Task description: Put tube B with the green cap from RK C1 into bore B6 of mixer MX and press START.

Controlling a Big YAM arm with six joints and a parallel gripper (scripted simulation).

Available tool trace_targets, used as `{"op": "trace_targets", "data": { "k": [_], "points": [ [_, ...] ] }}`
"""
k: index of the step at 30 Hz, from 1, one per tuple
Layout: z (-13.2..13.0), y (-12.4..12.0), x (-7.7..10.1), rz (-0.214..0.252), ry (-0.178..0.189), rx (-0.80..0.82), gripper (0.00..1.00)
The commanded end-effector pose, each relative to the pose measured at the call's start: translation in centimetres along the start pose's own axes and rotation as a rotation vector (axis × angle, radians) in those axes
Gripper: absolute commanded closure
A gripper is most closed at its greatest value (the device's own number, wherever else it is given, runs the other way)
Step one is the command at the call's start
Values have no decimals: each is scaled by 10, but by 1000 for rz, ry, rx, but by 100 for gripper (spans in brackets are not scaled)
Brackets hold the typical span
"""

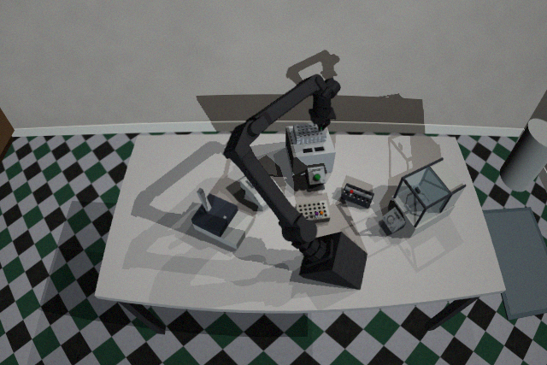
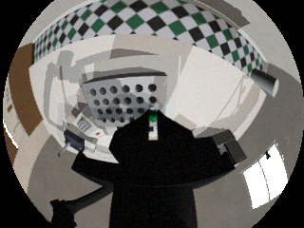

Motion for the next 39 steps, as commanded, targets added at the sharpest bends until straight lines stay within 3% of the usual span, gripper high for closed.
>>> {"op": "trace_targets", "data": {
  "k": [1,39],
  "points": [
    [24,7,-3,-3,3,39,91],
    [23,7,-11,1,5,35,91]
  ]
}}
Point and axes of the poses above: the point where the finger pads meet when closed, its own x axis back along the fingers, its own z axis across the jaws, y = z × x, the point moved 10 cm from there along x, back along the fingers, and after that the axes turned 12 degrees about -x, right-handed, at the moved point
